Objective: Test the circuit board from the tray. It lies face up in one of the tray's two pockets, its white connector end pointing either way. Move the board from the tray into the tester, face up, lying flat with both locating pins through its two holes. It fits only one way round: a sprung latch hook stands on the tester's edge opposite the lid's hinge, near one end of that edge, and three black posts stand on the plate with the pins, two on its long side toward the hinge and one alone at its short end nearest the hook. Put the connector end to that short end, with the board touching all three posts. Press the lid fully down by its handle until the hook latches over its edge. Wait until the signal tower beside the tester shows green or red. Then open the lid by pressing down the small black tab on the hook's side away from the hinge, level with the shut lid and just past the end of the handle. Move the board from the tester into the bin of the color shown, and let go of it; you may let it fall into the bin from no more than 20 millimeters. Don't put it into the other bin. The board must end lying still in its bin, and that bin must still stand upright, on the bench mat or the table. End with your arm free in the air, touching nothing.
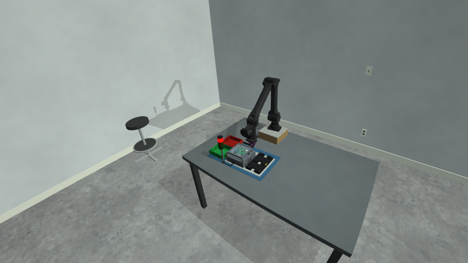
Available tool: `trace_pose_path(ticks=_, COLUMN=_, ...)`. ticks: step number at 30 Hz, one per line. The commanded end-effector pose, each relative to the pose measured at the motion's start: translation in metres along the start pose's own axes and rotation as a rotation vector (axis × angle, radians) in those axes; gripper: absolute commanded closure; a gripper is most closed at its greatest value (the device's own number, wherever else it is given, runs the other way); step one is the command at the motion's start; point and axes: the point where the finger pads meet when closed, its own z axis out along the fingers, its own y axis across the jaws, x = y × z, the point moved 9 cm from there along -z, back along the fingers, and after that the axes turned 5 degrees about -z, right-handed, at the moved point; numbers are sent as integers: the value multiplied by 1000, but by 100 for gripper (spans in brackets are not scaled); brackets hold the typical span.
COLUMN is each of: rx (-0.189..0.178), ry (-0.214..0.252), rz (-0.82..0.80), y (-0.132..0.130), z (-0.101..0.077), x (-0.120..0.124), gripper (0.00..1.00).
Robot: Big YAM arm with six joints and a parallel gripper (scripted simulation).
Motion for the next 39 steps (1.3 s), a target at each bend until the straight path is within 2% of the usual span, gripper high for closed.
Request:
trace_pose_path(ticks=1, rx=16, ry=-2, rz=-5, y=4, z=22, x=6, gripper=100)
trace_pose_path(ticks=5, rx=12, ry=-2, rz=-5, y=5, z=18, x=6, gripper=100)
trace_pose_path(ticks=6, rx=-13, ry=-4, rz=-5, y=16, z=8, x=5, gripper=100)
trace_pose_path(ticks=8, rx=-11, ry=-4, rz=-6, y=21, z=-10, x=5, gripper=100)
trace_pose_path(ticks=10, rx=-48, ry=-7, rz=-7, y=21, z=-41, x=5, gripper=100)
trace_pose_path(ticks=14, rx=-50, ry=-7, rz=-8, y=20, z=-75, x=5, gripper=100)
trace_pose_path(ticks=17, rx=-52, ry=-7, rz=-9, y=20, z=-91, x=5, gripper=100)
trace_pose_path(ticks=20, rx=-52, ry=-7, rz=-9, y=20, z=-93, x=5, gripper=100)
trace_pose_path(ticks=21, rx=22, ry=-1, rz=-9, y=8, z=-67, x=6, gripper=100)
trace_pose_path(ticks=22, rx=38, ry=0, rz=-9, y=3, z=-62, x=6, gripper=100)
trace_pose_path(ticks=24, rx=38, ry=0, rz=-9, y=3, z=-62, x=6, gripper=100)
trace_pose_path(ticks=27, rx=13, ry=-2, rz=-9, y=9, z=-66, x=6, gripper=100)
trace_pose_path(ticks=39, rx=13, ry=-2, rz=-9, y=9, z=-66, x=6, gripper=100)
